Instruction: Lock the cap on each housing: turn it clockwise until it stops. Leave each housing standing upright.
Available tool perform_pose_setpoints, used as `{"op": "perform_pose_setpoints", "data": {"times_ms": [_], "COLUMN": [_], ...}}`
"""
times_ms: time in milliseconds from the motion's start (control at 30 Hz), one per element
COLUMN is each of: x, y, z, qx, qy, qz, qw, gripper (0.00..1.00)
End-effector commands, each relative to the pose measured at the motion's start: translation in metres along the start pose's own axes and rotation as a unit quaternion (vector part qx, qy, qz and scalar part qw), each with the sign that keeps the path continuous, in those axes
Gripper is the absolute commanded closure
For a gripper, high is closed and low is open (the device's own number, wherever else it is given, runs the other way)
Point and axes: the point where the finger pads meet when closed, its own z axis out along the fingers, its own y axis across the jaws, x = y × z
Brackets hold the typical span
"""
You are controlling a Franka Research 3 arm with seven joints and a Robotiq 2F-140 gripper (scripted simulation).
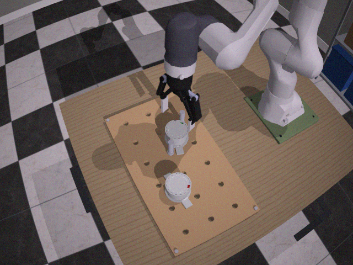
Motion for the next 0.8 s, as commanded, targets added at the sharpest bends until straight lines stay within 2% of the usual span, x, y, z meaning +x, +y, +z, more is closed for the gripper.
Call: {"op": "perform_pose_setpoints", "data": {"times_ms": [0, 767], "x": [0.0, 0.0], "y": [-0.0008, -0.0009], "z": [-0.0014, 0.0006], "qx": [0.001, 0.001], "qy": [0.0, 0.0], "qz": [-0.01, -0.01], "qw": [1.0, 1.0], "gripper": [0.22, 0.22]}}
